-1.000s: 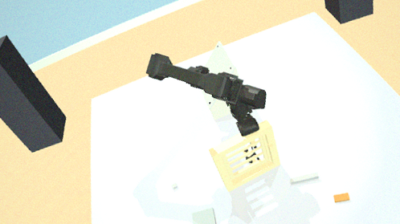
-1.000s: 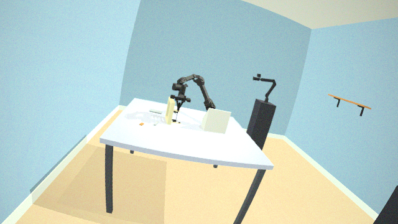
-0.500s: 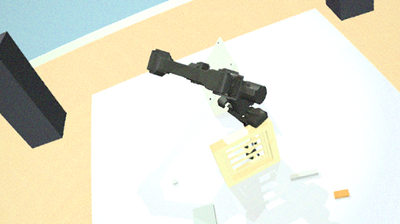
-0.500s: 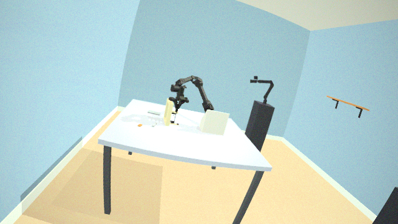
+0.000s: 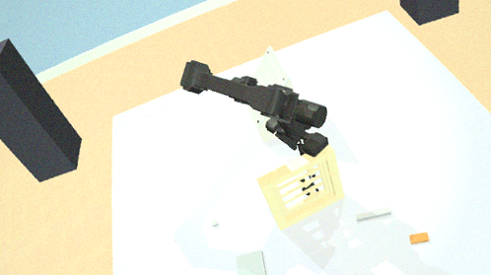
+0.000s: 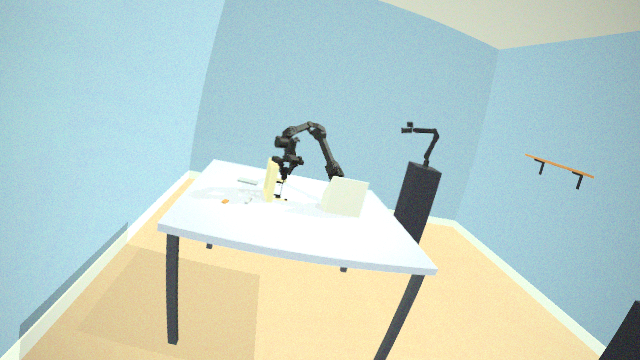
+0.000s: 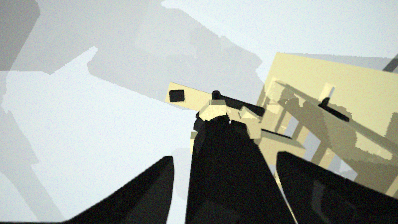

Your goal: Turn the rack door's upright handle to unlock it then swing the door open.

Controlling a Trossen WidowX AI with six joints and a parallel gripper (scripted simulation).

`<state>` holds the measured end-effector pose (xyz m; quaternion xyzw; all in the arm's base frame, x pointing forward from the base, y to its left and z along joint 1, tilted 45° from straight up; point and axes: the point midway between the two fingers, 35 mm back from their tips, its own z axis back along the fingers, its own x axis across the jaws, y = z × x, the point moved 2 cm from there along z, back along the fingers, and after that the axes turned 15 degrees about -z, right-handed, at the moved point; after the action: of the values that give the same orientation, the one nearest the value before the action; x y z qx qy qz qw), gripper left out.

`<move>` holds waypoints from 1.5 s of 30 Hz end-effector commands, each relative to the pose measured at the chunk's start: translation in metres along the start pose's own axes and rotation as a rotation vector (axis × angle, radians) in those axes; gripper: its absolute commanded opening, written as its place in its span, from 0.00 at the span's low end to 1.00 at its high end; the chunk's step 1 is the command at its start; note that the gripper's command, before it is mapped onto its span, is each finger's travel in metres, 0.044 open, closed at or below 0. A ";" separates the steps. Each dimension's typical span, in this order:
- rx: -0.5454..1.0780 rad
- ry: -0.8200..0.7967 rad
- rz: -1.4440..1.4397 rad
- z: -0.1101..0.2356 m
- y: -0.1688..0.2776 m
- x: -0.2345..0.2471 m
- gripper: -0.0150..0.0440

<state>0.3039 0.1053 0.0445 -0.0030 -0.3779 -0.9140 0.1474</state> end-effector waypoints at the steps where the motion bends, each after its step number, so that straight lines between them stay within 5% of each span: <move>1: -0.001 0.007 -0.074 -0.001 0.000 -0.002 0.73; 45: -0.009 0.003 -2.254 0.000 0.000 -0.002 0.73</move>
<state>0.3050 0.1057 0.0435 0.3263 -0.1874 -0.5822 -0.7207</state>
